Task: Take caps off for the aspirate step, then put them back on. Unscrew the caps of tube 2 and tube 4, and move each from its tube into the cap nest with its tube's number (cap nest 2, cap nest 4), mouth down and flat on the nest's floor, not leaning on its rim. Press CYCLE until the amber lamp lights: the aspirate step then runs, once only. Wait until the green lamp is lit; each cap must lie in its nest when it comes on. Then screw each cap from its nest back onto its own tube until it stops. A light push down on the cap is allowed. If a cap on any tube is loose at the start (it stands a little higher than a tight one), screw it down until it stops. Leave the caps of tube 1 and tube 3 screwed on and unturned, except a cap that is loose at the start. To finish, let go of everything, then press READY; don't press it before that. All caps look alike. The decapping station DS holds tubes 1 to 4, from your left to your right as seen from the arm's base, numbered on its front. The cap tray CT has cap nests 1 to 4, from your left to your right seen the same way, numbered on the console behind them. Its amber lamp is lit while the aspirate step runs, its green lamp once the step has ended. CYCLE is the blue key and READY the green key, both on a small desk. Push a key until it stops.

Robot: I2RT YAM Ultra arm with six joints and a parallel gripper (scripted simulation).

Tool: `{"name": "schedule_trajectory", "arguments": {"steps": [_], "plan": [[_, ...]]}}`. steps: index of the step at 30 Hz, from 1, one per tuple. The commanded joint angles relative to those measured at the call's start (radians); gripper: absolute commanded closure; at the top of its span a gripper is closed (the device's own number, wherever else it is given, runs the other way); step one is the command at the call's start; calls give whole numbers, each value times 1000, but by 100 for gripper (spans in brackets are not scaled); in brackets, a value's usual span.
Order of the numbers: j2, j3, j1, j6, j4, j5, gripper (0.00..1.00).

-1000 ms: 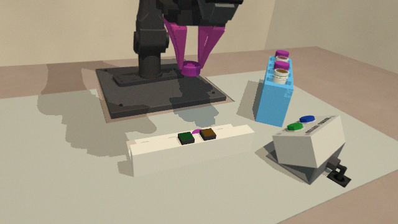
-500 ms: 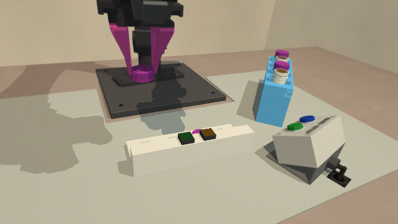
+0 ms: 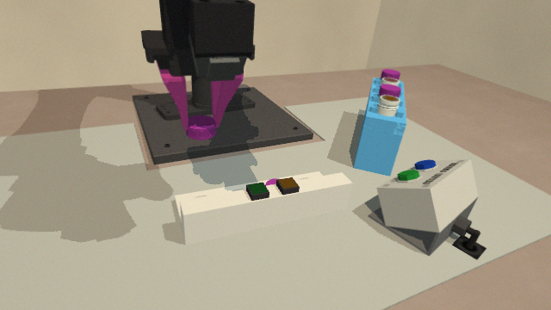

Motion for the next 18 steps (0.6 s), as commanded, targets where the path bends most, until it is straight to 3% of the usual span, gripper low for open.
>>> {"name": "schedule_trajectory", "arguments": {"steps": [1,6,8,18], "plan": [[-4,-45,0,-4,90,-1,100],[9,-129,0,-4,186,-1,100],[9,-129,0,-4,186,-1,100],[68,-258,-1,-5,375,-1,100]]}}
